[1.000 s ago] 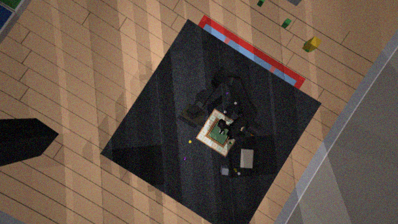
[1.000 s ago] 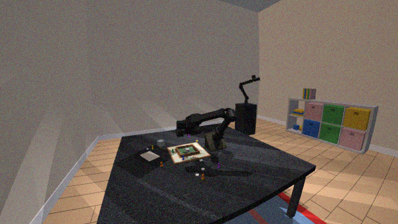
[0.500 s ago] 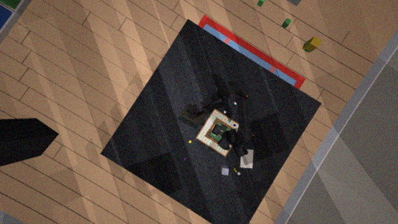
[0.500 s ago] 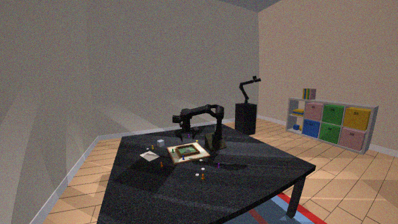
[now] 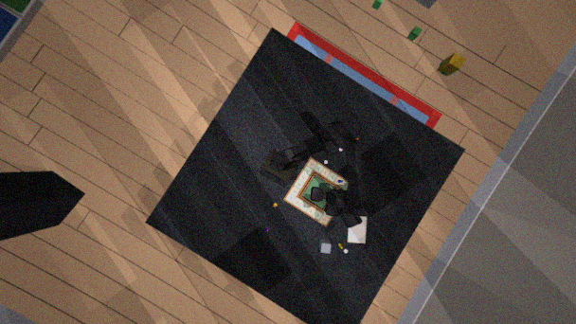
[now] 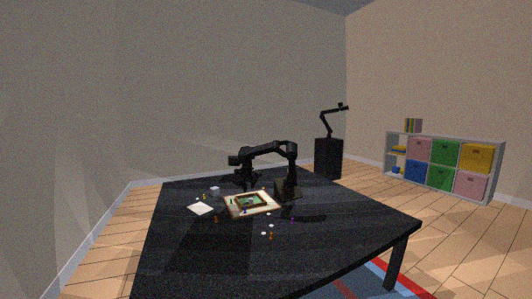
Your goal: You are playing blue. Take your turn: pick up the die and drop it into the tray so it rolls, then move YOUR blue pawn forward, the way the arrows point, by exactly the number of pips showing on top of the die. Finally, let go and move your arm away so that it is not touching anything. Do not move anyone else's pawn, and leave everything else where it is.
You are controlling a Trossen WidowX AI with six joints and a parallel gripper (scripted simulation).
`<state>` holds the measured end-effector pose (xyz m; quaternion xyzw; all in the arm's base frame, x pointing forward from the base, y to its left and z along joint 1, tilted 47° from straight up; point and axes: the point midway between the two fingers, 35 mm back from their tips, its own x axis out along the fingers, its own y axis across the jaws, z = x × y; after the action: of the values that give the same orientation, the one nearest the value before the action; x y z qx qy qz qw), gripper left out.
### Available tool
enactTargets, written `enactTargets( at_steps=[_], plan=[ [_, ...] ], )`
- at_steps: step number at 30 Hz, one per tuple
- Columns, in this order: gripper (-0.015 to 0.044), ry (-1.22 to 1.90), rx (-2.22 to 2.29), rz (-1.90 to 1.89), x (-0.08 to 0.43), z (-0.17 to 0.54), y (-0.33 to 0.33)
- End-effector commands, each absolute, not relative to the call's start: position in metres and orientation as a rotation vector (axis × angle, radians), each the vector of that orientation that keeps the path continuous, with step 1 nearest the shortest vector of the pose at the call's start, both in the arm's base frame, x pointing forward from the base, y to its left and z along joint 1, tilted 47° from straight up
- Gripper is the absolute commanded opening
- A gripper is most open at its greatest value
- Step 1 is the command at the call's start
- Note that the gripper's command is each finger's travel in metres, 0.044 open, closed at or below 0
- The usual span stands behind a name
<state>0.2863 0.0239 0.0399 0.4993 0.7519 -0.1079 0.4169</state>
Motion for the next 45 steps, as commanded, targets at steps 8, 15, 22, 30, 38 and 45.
enactTargets(
  at_steps=[8,15,22,30,38,45],
  plan=[
    [0.02,1.423,0.319,0.938,0.325,0.089,0.102],
    [0.02,1.31,0.179,1.081,0.328,0.095,0.114],
    [0.02,1.31,0.179,1.081,0.328,0.094,0.112],
    [0.02,1.31,0.179,1.081,0.328,0.094,0.112],
    [0.02,1.309,0.18,1.082,0.327,0.083,0.123],
    [0.02,1.309,0.18,1.081,0.326,0.078,0.128]
  ],
)
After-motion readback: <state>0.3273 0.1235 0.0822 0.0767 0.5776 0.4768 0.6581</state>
